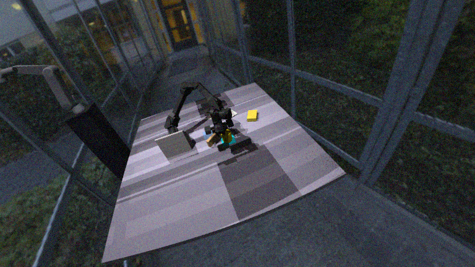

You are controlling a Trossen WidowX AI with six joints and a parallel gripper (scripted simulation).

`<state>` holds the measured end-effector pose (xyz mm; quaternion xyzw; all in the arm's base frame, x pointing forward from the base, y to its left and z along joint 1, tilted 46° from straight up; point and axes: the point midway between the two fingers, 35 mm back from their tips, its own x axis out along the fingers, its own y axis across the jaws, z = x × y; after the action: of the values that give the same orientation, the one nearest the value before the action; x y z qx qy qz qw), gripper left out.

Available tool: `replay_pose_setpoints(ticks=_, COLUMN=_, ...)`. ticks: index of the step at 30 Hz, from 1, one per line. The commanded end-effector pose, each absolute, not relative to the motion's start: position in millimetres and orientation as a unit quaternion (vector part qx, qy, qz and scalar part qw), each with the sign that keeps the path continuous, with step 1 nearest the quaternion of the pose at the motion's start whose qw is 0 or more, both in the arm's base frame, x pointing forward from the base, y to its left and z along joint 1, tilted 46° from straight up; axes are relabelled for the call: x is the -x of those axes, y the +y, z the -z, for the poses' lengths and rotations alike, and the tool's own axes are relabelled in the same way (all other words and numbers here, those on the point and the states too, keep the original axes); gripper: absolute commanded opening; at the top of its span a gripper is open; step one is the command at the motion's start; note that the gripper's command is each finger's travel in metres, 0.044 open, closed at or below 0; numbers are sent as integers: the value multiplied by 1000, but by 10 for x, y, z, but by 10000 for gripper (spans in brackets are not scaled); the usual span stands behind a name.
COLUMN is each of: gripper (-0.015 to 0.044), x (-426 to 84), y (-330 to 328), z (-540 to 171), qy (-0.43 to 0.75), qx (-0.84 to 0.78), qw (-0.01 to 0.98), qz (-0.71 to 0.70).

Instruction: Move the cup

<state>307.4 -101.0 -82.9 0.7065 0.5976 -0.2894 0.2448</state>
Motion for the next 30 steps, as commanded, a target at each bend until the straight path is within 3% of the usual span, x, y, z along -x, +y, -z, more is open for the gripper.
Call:
replay_pose_setpoints(ticks=1, gripper=147, x=-3093, y=-1110, z=750, qy=594, qx=-707, qw=254, qz=289)
replay_pose_setpoints(ticks=21, gripper=147, x=-2967, y=-1262, z=548, qy=593, qx=-708, qw=251, qz=289)
replay_pose_setpoints(ticks=30, gripper=383, x=-2972, y=-1238, z=575, qy=594, qx=-709, qw=244, qz=289)
